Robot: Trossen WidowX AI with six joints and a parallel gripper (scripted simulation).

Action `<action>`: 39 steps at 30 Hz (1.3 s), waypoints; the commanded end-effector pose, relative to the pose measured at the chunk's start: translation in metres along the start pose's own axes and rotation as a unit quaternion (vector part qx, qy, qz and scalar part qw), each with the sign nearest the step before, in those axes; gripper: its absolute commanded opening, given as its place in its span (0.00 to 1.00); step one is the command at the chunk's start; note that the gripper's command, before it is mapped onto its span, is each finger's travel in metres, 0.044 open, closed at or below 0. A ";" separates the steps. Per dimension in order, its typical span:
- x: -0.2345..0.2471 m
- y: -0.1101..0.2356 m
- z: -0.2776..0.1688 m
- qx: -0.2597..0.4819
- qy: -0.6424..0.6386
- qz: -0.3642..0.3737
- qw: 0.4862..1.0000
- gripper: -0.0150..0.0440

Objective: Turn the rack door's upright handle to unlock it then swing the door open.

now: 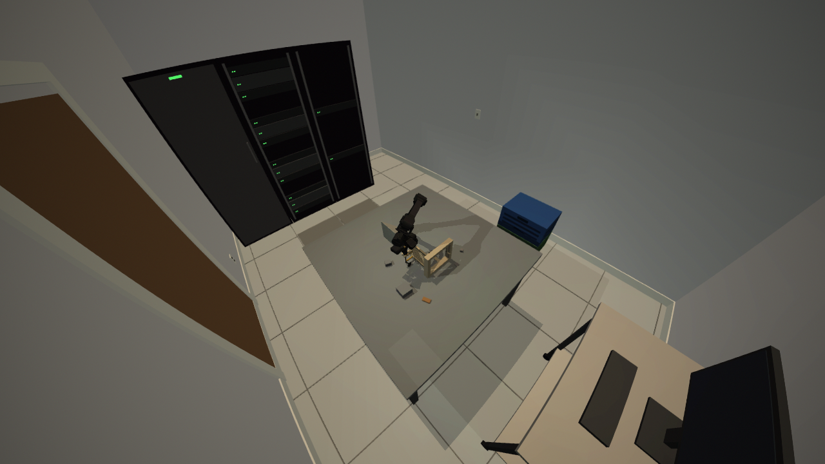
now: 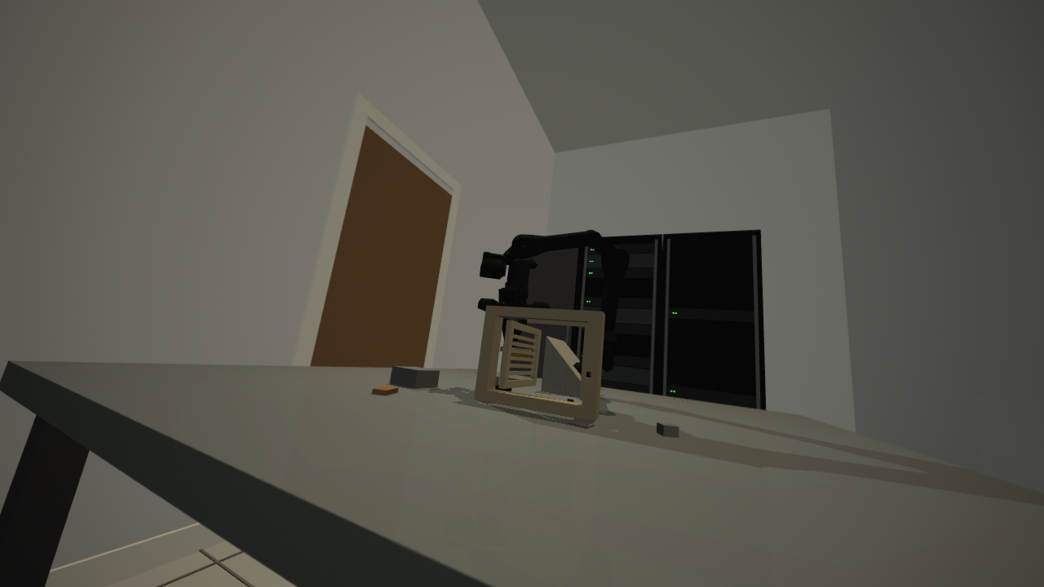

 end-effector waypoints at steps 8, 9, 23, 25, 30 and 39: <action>-0.007 0.000 0.000 0.000 0.026 0.000 1.000 0.29; -0.007 0.000 0.000 0.000 0.026 0.000 1.000 0.29; -0.007 0.000 0.000 0.000 0.026 0.000 1.000 0.69; -0.007 0.000 0.000 0.000 0.026 0.000 1.000 0.75; -0.007 0.005 0.000 0.000 0.025 -0.001 1.000 0.75; -0.008 0.016 0.000 -0.001 0.023 -0.003 1.000 0.75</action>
Point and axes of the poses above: the point midway between the two fingers, 35 mm back from their tips, its own y axis back along the fingers, its own x axis across the jaws, z = x × y, the point moved 9 cm from there along y, back along the fingers, and after that the axes turned 13 degrees about y, right-handed, at the moved point
